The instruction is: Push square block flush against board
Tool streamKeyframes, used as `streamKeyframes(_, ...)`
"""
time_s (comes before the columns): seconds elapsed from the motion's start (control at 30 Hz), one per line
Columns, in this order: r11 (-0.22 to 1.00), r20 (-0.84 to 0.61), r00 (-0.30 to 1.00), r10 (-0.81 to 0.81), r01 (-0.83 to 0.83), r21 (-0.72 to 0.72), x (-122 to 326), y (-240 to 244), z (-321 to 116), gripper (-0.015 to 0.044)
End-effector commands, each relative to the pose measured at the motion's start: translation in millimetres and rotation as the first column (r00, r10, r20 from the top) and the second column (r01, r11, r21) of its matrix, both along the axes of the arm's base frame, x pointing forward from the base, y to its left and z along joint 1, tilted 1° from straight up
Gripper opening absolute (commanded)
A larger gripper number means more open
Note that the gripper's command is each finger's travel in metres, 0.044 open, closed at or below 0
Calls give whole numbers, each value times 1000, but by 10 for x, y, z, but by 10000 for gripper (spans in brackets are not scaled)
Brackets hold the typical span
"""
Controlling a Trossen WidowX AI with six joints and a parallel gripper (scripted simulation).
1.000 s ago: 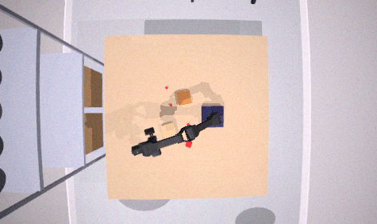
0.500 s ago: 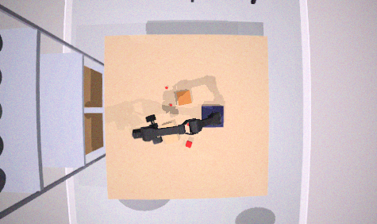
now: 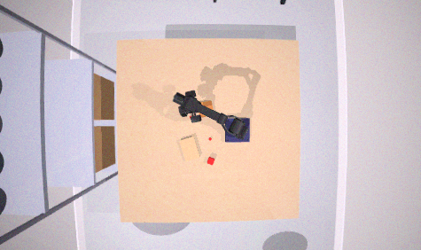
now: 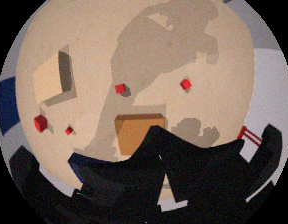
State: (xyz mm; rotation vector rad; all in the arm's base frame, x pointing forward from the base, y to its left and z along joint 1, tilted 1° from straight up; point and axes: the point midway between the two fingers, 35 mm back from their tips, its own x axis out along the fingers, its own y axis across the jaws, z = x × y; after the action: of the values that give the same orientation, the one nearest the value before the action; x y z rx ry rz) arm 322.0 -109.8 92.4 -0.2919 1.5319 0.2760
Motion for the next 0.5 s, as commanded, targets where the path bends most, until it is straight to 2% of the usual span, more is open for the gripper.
streamKeyframes(0.0,1000,-3,1000,-9,9,5,-551,-386,-167,0)
streamKeyframes(0.2,1000,-6,1000,-30,30,4,-1315,-667,-416,0)
streamKeyframes(0.4,1000,-6,999,-31,31,4,-1335,-673,-456,0)
streamKeyframes(0.47,1000,-6,999,-31,31,4,-1324,-681,-705,0)
